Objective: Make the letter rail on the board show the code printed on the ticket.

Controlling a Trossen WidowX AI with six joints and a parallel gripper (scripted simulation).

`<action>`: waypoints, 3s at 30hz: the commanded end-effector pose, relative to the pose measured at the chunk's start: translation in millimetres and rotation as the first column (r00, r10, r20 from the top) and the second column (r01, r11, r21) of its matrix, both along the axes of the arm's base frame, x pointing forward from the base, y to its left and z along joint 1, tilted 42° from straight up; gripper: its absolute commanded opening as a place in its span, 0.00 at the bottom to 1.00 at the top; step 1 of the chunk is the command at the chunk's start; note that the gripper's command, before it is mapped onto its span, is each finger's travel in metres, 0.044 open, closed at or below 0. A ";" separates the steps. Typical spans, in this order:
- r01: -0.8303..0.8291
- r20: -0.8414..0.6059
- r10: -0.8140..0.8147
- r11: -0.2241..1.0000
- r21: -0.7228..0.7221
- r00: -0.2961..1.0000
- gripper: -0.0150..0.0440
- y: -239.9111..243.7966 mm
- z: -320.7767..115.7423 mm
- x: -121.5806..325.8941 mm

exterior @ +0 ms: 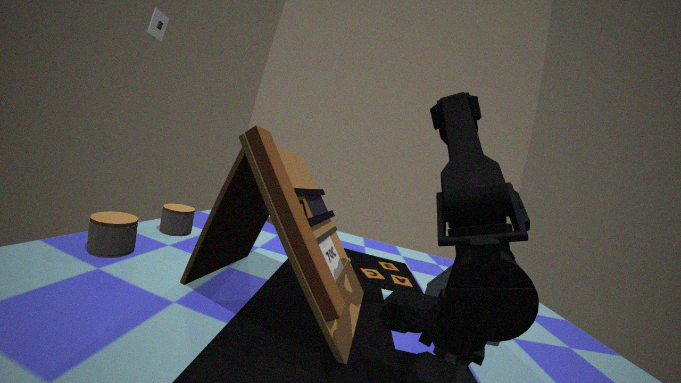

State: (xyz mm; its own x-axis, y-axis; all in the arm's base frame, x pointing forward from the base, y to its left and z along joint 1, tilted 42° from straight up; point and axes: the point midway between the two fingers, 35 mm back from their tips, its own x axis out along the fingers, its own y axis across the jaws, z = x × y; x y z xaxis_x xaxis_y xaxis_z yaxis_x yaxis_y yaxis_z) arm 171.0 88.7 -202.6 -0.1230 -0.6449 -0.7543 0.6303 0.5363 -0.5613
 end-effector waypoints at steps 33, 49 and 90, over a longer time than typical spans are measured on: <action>0.004 0.003 -0.004 1.000 0.005 1.000 0.25 7.9 11.0 0.1; 0.004 0.003 -0.004 1.000 0.005 1.000 0.25 10.5 15.1 -0.1; -0.134 0.016 0.133 0.982 0.135 0.991 0.25 21.8 54.9 40.7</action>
State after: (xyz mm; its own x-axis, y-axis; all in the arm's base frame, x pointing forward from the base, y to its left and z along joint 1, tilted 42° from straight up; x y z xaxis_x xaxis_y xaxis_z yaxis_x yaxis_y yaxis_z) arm 199.7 109.4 -160.2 -0.0686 -0.5739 -0.8161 0.5743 0.6461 -0.5027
